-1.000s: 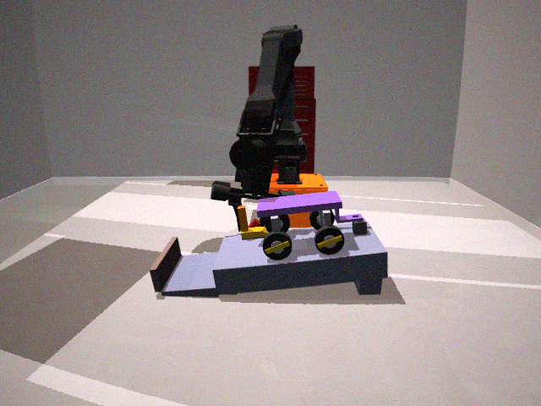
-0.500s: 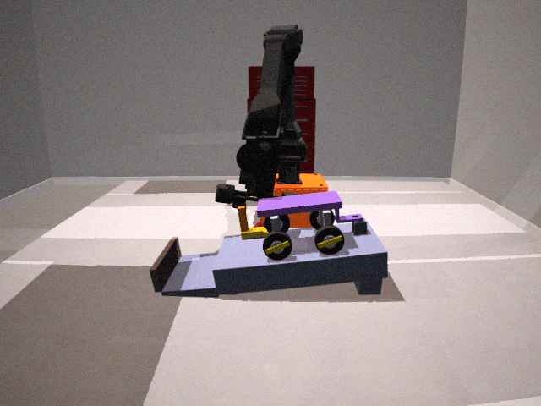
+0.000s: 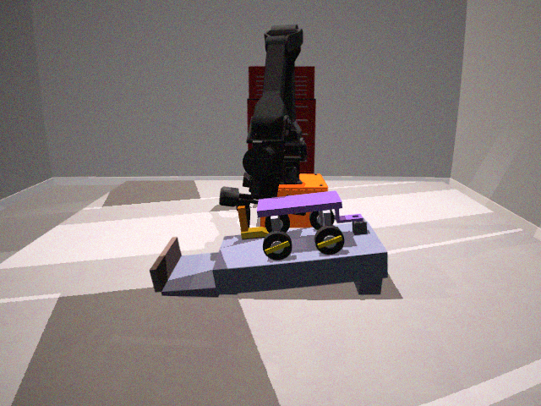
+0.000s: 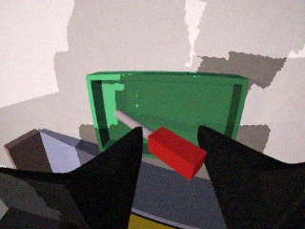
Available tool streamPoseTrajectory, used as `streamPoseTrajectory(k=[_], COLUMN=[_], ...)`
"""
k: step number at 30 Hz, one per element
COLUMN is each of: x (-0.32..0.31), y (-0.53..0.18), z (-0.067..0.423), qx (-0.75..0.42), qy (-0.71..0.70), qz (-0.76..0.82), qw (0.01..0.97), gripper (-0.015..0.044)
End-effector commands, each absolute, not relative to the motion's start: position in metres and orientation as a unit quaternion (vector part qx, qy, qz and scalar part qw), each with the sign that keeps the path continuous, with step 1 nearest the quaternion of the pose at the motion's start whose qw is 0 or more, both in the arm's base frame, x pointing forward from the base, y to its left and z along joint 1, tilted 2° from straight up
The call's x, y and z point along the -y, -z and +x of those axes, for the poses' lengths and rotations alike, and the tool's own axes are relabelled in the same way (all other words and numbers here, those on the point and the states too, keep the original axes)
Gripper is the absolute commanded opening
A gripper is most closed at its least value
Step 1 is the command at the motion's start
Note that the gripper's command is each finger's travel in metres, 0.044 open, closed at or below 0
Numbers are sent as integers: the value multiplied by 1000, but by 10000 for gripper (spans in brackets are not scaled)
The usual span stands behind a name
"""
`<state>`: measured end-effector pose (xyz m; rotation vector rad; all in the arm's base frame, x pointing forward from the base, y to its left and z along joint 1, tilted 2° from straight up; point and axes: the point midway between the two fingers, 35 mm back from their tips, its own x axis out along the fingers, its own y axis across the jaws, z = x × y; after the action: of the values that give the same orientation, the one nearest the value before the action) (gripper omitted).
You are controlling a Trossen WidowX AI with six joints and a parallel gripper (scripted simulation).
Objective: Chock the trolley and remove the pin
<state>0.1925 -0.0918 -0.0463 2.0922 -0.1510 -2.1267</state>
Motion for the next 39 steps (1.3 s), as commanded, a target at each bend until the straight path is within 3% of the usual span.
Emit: streamPoseTrajectory(k=[1,13,19,31,35,39], x=[90,88,88,87,87,87], y=[49,51,51,29,20,10], z=[192,191,191,191,191,191], qx=[54,54,50,53,53,54], qy=[710,710,711,710,710,710], qz=[698,698,698,698,698,698], qw=[76,76,77,76,76,76], gripper=[190,190,340,340,440,440])
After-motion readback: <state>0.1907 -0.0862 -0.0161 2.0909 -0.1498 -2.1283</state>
